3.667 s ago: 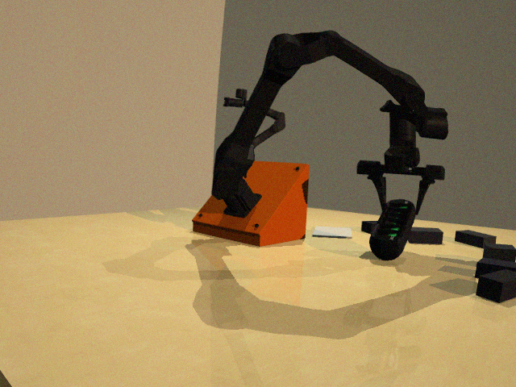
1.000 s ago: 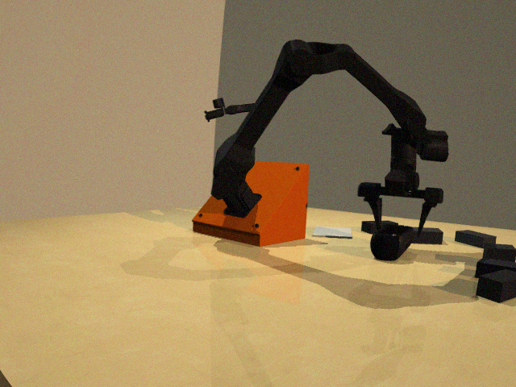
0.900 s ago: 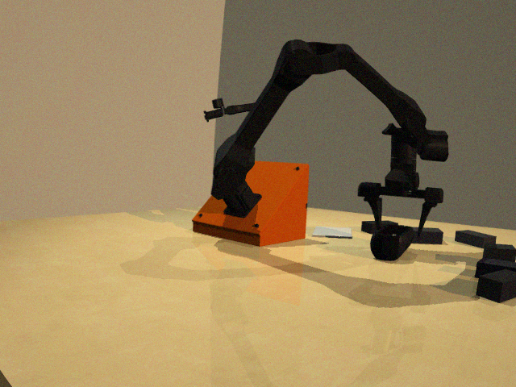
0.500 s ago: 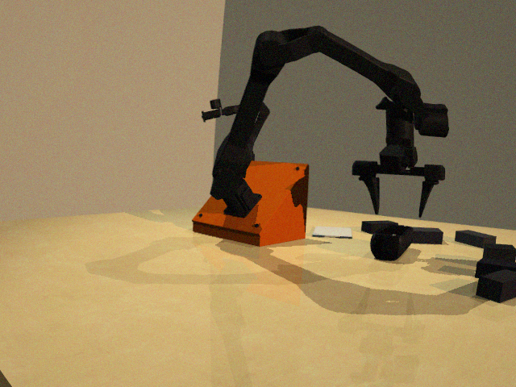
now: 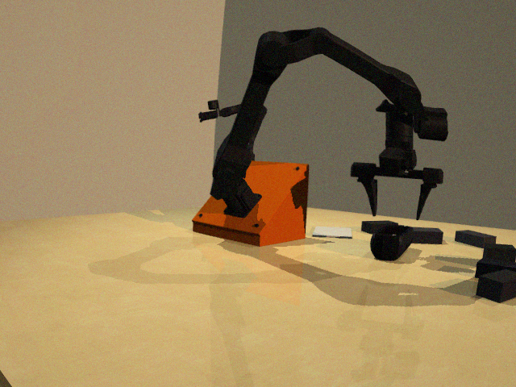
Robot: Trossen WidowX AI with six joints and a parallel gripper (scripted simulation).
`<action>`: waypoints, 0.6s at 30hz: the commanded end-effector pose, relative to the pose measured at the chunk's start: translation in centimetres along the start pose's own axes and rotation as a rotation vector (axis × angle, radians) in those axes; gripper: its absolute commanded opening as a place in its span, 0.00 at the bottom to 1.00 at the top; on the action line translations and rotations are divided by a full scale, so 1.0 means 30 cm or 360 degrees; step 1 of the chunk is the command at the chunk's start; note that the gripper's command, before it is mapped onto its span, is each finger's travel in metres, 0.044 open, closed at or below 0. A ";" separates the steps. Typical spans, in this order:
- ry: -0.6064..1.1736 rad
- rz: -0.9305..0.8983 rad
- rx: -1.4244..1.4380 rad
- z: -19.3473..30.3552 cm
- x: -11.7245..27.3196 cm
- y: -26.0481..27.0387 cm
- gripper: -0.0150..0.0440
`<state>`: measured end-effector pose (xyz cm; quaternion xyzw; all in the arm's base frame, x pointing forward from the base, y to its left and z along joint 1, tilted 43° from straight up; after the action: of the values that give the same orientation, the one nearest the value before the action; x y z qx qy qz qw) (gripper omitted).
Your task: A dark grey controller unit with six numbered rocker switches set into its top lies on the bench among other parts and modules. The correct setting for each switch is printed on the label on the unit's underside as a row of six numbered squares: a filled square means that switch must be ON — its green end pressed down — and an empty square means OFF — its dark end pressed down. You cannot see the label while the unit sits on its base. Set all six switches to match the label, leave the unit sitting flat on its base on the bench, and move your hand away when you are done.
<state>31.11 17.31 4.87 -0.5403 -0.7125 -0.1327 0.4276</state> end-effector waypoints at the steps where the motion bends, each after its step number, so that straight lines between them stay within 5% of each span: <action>1: -0.0001 0.0002 0.0008 0.000 0.000 -0.001 1.00; 12: 0.0003 0.0000 0.0001 0.002 0.167 0.001 1.00; 18: 0.0003 0.0000 0.0001 0.002 0.167 0.001 0.73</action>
<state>30.85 20.61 8.56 -0.5388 -0.7133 -0.1315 0.4285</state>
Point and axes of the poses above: the point midway between the two fingers, 35 mm back from their tips, its own x axis back along the fingers, its own y axis across the jaws, z = x × y, the point moved 10 cm from there along x, back along the fingers, and after that the axes turned 14 degrees about x, right-handed, at the moved point
